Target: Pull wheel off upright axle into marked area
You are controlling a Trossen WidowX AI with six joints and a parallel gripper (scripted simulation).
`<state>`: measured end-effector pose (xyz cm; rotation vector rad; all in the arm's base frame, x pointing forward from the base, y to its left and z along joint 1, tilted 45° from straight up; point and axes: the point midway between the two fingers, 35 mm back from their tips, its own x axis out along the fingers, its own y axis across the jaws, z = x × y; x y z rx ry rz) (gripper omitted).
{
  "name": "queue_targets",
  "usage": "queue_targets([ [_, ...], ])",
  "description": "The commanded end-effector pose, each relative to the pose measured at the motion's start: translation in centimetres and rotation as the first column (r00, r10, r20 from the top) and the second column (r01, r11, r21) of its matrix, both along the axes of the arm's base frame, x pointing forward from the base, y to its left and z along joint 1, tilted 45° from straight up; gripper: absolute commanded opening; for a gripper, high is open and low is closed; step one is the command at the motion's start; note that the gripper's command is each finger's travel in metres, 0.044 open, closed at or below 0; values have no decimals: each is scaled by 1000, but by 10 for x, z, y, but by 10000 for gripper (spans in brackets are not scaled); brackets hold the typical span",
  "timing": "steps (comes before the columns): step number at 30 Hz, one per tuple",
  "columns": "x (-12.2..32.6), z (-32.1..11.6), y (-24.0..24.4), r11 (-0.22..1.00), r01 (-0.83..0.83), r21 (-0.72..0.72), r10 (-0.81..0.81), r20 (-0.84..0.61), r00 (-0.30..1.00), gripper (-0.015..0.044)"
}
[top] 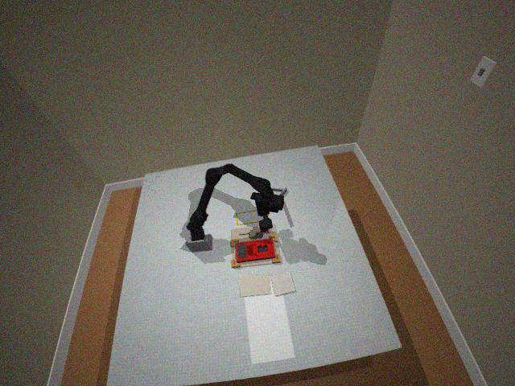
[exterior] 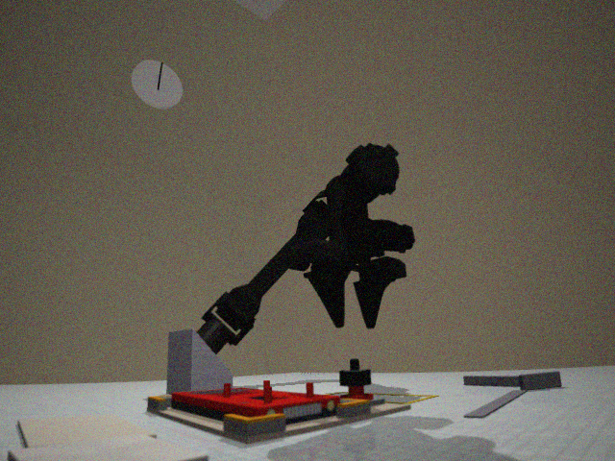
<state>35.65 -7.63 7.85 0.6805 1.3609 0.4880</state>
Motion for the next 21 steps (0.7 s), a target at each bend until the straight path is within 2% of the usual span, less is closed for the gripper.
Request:
queue_targets([
  [1, 2, -15, 13, 1000, 2, 9, -1, -13, 1000, 300],
  [10, 5, -45, 42, 1000, 1, 13, -1, -12, 1000, 300],
  [16, 5, -47, 44, 1000, 1, 13, -1, -12, 1000, 300],
  [20, 6, -44, 43, 1000, -7, 8, 7, -8, 1000, 195],
  [21, 6, -44, 43, 1000, -7, 8, 7, -8, 1000, 188],
])
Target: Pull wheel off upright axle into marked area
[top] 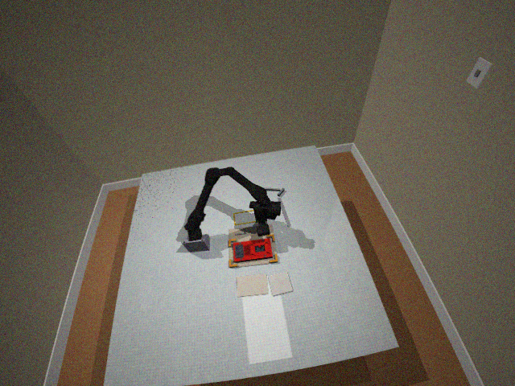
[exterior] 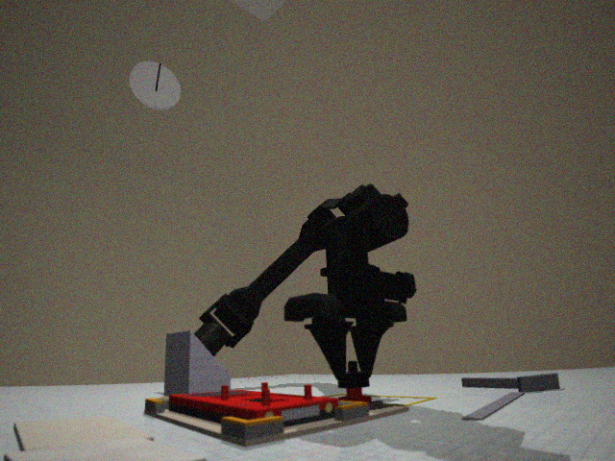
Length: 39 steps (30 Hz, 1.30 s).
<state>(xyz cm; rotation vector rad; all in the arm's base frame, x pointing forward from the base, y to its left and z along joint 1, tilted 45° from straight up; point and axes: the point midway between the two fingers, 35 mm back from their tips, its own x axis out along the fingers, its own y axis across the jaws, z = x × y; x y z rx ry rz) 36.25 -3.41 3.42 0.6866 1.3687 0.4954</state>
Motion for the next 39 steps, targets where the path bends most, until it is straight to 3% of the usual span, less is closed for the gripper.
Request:
queue_targets([
  [1, 0, 0, 0, 1000, -2, 0, 2, 0, 1000, 182],
  [7, 0, 0, 0, 1000, -2, 0, 2, 0, 1000, 142],
  [13, 0, 1, 0, 1000, -2, 0, 2, 0, 1000, 0],
  [39, -1, 7, -7, 1000, 0, 0, 0, -1, 1000, 0],
])
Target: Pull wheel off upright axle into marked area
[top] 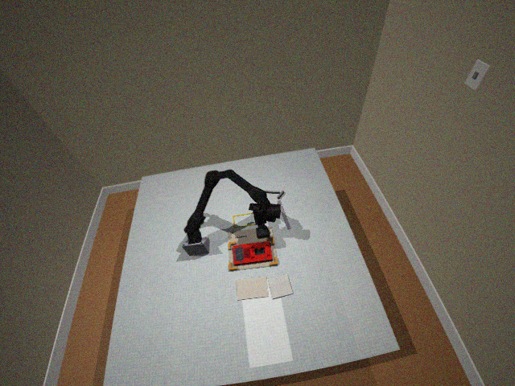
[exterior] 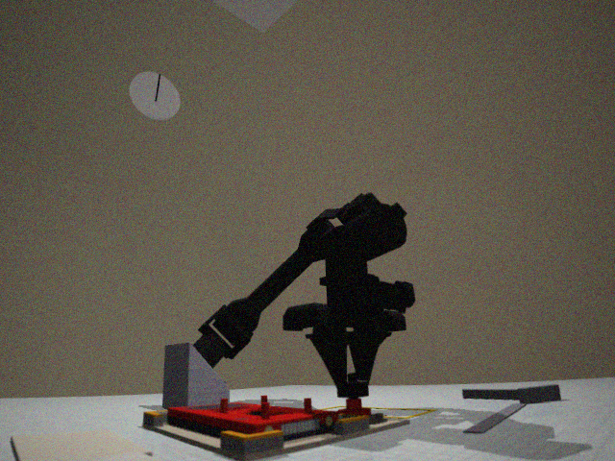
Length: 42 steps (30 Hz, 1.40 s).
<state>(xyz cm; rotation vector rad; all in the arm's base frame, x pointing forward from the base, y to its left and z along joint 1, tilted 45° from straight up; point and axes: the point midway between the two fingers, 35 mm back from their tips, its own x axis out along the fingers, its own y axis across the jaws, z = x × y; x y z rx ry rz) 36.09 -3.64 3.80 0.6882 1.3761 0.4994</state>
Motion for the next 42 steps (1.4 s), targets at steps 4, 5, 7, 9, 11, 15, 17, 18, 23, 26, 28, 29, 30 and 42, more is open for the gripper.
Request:
queue_targets([
  [4, 0, 4, -5, 1000, 5, -3, -5, 5, 1000, 0],
  [5, 0, 4, -5, 1000, 5, -3, -5, 5, 1000, 0],
  [7, 0, 5, -6, 1000, 5, -3, -5, 5, 1000, 0],
  [9, 0, 5, -6, 1000, 5, -2, -5, 5, 1000, 0],
  [11, 0, 6, -7, 1000, 5, -2, -5, 5, 1000, 0],
  [15, 0, 6, -8, 1000, 6, -2, -6, 4, 1000, 0],
  [17, 0, 7, -8, 1000, 6, -2, -6, 4, 1000, 0],
  [18, 0, 7, -8, 1000, 6, -2, -6, 4, 1000, 0],
  [23, 0, 8, -10, 1000, 6, -2, -6, 4, 1000, 0],
  [26, -1, 9, -10, 1000, 6, -2, -6, 4, 1000, 0],
  [28, -1, 9, -11, 1000, 7, -2, -7, 4, 1000, 0],
  [29, -1, 10, -11, 1000, 7, -2, -7, 4, 1000, 0],
  [30, -1, 10, -11, 1000, 7, -2, -7, 4, 1000, 0],
  [42, -1, 13, -14, 1000, 7, -2, -7, 3, 1000, 0],
])
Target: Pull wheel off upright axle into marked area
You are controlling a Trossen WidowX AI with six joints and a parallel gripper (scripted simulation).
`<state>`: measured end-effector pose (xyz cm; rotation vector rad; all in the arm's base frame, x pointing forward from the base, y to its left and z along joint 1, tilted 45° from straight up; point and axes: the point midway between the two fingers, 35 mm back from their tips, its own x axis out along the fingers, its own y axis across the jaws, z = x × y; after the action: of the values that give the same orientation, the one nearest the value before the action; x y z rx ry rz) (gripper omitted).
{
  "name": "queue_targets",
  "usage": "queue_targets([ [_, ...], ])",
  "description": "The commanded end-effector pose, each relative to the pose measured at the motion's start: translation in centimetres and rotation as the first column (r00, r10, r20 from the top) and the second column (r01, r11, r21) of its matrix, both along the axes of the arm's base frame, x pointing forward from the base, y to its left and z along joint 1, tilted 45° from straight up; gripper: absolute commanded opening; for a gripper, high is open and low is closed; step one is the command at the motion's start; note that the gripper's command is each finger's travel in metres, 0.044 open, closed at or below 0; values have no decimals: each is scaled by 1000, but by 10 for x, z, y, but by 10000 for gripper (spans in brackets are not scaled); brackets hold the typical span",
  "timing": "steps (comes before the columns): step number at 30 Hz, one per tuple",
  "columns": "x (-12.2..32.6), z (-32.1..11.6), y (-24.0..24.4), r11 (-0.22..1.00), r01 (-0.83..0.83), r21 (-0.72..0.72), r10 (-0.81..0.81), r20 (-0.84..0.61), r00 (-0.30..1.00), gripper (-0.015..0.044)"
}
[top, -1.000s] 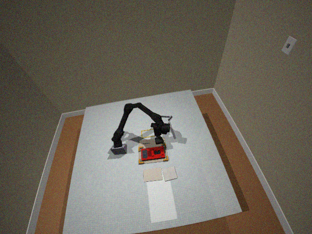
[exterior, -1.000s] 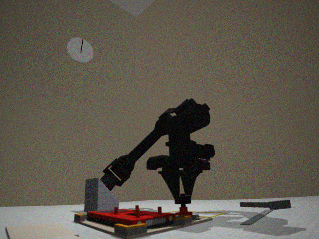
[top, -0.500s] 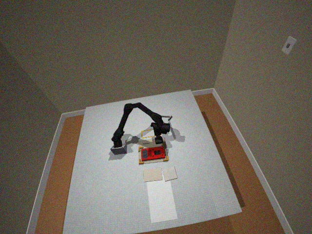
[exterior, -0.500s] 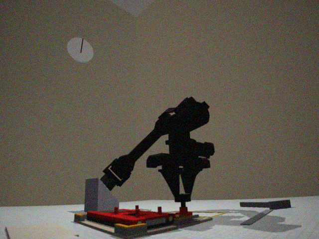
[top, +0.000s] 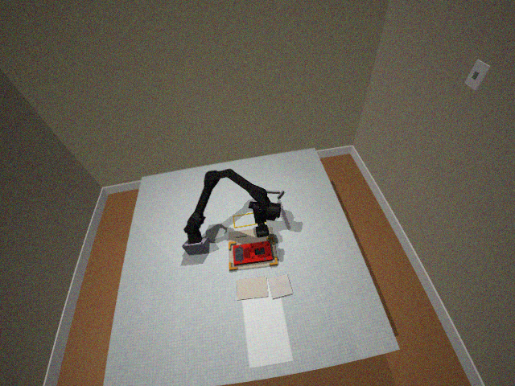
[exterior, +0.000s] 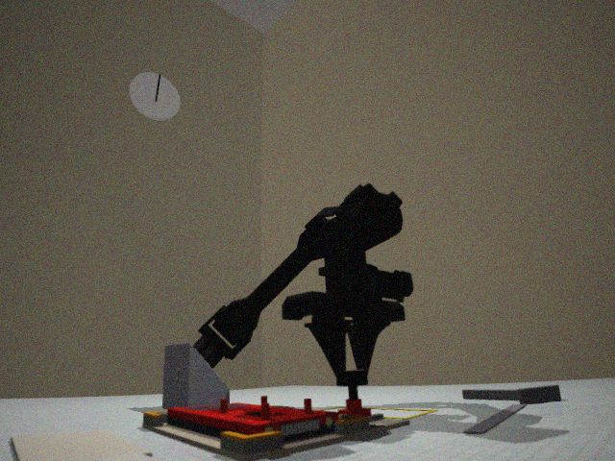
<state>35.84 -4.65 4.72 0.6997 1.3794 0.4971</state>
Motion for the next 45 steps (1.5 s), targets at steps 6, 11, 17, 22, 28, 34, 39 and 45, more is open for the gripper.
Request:
queue_targets([
  [6, 1, 5, -5, 1000, 2, -8, -2, 10, 1000, 0],
  [11, 0, 6, -6, 1000, 2, -7, -2, 10, 1000, 0],
  [17, 0, 8, -8, 1000, 3, -7, -3, 10, 1000, 0],
  [22, 0, 9, -9, 1000, 3, -7, -3, 9, 1000, 0],
  [28, -1, 10, -10, 1000, 3, -7, -3, 9, 1000, 0],
  [34, -1, 12, -12, 1000, 4, -6, -4, 9, 1000, 0],
  [39, -1, 13, -13, 1000, 4, -6, -4, 9, 1000, 0],
  [45, -3, 18, -18, 1000, 4, -7, -4, 8, 1000, 0],
])
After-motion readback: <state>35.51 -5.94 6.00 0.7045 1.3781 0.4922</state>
